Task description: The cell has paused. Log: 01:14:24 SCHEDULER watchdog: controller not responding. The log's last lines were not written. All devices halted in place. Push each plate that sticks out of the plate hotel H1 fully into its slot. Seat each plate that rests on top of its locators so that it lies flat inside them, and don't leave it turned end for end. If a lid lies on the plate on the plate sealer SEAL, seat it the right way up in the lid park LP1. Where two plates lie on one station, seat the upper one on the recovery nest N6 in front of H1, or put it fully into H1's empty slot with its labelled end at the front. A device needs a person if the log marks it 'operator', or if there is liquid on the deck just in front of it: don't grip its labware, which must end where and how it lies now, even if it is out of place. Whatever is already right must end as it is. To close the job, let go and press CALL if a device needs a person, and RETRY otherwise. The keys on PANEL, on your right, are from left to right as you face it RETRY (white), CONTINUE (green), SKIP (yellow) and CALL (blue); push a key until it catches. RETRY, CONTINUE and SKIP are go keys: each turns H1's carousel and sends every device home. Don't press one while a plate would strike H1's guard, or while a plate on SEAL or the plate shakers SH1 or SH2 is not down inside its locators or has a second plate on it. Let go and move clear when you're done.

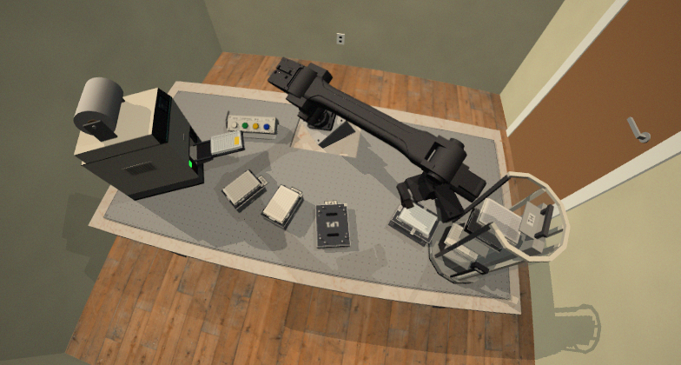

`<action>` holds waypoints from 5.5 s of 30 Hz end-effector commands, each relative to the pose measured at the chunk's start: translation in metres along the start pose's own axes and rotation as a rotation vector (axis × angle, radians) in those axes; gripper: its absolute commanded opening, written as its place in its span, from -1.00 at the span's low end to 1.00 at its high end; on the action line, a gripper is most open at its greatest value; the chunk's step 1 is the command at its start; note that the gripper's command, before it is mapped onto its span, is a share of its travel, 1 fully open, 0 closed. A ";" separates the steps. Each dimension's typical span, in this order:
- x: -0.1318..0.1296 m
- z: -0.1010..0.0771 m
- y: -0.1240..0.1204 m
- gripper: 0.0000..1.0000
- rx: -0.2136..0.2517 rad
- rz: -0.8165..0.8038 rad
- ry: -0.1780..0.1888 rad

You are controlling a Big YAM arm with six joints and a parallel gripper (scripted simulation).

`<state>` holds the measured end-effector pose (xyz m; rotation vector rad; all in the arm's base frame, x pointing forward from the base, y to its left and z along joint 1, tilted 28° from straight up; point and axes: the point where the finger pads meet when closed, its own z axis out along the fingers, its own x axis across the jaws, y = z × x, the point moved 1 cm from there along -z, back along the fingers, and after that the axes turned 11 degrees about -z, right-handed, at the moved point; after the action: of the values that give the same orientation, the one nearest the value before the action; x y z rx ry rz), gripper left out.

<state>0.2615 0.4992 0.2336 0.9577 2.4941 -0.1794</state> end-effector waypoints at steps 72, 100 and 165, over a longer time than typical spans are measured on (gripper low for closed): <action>-0.223 -0.004 -0.073 1.00 -0.012 0.411 -0.003; -0.290 -0.005 -0.115 1.00 -0.012 0.410 -0.004; -0.405 -0.007 -0.263 1.00 -0.015 0.791 -0.014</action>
<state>0.3507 0.0746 0.4119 1.8317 1.9207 0.0702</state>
